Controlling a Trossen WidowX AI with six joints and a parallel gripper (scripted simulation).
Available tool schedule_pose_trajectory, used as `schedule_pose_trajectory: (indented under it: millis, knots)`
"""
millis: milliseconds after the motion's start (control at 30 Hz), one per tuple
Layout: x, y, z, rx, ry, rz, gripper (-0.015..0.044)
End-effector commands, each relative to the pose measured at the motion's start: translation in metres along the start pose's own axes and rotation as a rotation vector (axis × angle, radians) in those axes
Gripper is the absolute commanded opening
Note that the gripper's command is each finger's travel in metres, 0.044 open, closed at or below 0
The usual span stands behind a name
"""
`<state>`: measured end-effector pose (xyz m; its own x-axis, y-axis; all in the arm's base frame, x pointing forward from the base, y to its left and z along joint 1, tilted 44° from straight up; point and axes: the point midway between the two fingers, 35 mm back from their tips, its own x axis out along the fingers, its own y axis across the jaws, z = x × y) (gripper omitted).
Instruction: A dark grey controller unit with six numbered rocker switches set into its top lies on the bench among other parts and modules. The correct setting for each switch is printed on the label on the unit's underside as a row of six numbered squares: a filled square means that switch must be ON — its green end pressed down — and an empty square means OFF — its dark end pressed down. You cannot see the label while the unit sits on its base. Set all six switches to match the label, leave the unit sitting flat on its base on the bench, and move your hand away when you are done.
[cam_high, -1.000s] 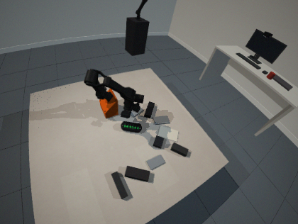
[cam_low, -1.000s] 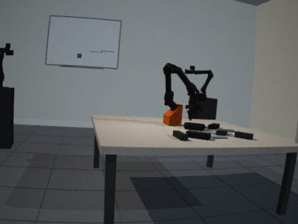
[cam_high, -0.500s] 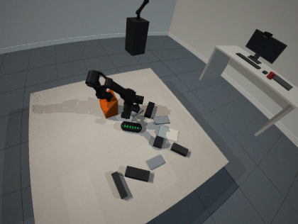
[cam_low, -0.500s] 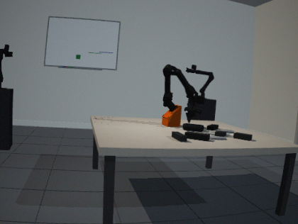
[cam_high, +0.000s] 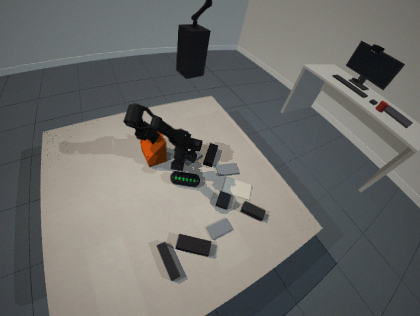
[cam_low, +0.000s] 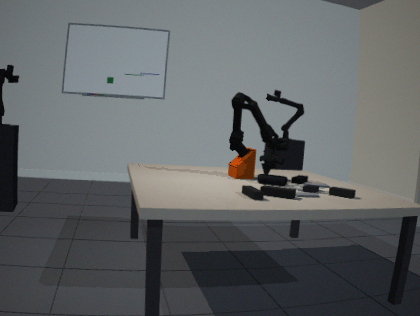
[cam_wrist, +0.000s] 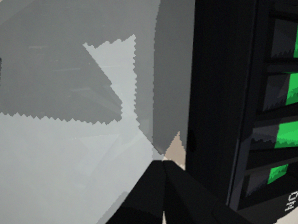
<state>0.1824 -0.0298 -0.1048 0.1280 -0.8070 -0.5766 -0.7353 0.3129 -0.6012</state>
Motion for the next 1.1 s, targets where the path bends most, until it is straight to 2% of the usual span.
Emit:
schedule_pose_trajectory:
  millis: [0,300,1067]
  knots:
    - [0.008,0.003,-0.004,-0.009,0.008,-0.001,0.0]
    - [0.021,0.007,-0.006,-0.008,0.011,-0.003,0.0]
    - [0.023,-0.001,-0.005,-0.008,0.011,-0.003,0.0]
